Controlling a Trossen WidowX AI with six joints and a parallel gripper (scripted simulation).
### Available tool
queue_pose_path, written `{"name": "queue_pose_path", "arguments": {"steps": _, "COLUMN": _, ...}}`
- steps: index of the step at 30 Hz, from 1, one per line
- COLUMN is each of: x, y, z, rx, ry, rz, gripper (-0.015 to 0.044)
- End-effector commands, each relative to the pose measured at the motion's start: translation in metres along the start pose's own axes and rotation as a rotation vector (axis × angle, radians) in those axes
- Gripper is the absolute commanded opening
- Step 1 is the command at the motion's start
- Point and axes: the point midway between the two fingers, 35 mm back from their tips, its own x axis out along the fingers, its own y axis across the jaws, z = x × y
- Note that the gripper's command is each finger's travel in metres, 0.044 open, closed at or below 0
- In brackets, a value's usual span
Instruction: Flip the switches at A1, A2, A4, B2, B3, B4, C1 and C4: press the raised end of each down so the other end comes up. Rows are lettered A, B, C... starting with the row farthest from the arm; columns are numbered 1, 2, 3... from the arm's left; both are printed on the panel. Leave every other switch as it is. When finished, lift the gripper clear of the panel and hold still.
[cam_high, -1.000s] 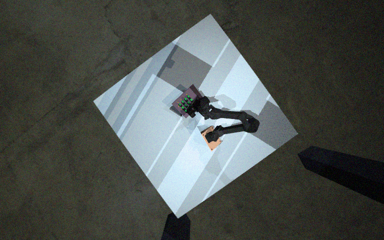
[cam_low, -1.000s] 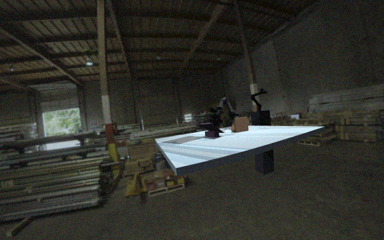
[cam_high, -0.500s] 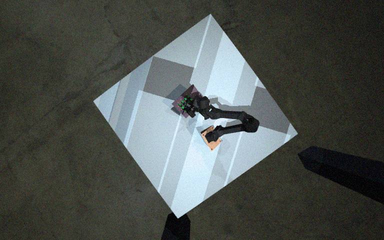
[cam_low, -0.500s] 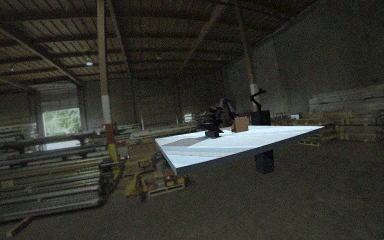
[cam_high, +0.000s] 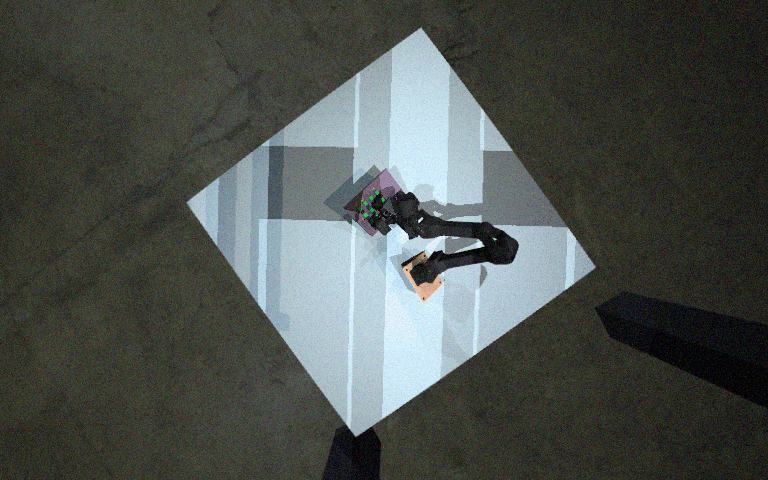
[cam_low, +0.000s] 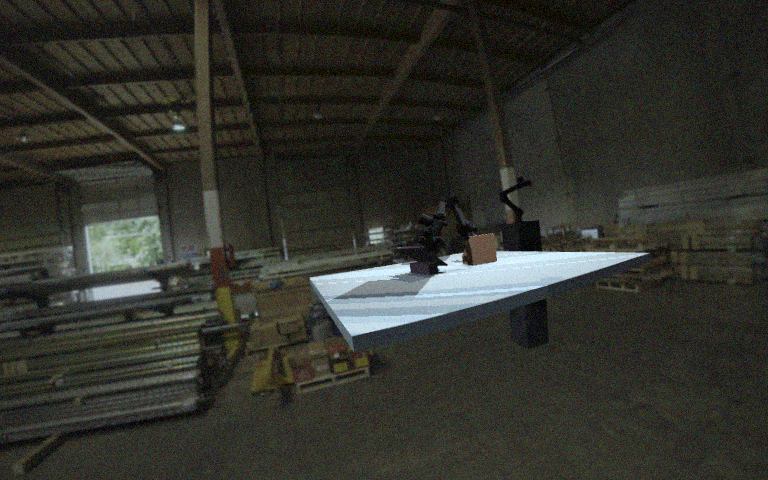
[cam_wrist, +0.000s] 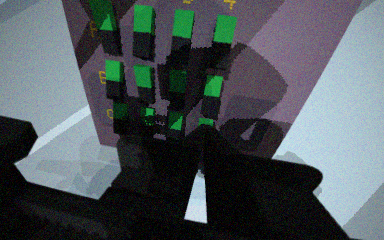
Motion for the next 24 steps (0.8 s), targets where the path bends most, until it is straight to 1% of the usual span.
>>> {"name": "queue_pose_path", "arguments": {"steps": 1, "x": 0.0006, "y": 0.0003, "z": 0.0004, "rx": -0.002, "ry": -0.003, "rz": 0.002, "gripper": 0.0}}
{"name": "queue_pose_path", "arguments": {"steps": 24, "x": 0.0016, "y": 0.0, "z": 0.0003, "rx": 0.0, "ry": 0.0, "rz": 0.0, "gripper": 0.0}}
